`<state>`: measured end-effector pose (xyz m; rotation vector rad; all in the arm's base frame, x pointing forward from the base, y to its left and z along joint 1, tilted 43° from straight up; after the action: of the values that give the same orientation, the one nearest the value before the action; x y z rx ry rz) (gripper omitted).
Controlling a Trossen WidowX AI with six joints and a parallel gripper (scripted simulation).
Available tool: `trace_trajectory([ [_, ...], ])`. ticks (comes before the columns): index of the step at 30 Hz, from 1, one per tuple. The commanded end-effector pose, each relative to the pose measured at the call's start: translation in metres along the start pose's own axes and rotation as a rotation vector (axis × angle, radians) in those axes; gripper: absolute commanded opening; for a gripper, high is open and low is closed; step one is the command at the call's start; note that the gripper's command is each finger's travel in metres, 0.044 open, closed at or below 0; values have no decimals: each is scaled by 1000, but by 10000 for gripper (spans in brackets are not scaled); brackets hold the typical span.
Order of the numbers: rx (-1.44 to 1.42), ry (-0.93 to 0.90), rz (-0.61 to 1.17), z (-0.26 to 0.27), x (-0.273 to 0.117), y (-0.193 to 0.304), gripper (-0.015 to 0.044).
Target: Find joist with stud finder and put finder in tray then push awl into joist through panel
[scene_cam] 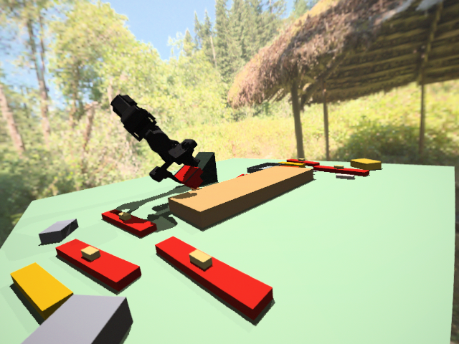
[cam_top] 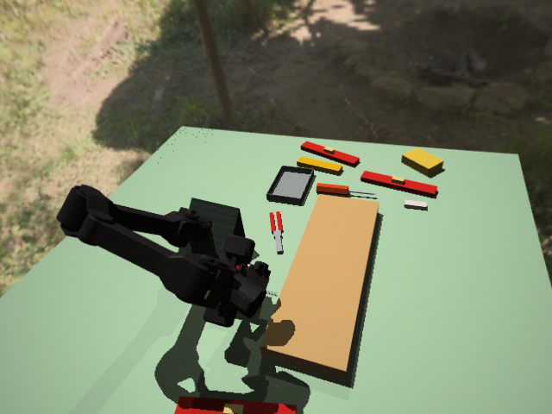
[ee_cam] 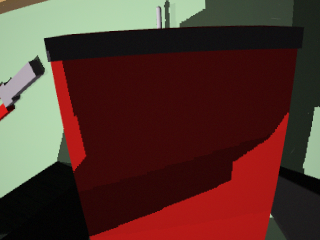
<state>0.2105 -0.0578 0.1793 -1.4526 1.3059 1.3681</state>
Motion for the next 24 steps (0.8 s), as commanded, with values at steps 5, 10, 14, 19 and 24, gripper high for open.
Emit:
trace_trajectory([
  [5,-12,-55,-14,-5,-3,-2,0],
  [10,-17,-91,-15,-8,-2,-1,0],
  [14,-20,-120,-17,-11,-2,-1,0],
  [19,-23,-155,-21,-14,-1,-1,0],
  [24,-26,-191,-26,-17,-1,0,0],
])
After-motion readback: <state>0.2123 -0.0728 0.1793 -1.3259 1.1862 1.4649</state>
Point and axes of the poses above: the point midway between the two fingers, 35 mm back from their tips, its own x axis out along the fingers, its own z axis across the jaws, y = z × x, the point moved 7 cm from there along -x, back along the fingers, and after that the axes turned 7 degrees about -x, right-handed, at the moved point
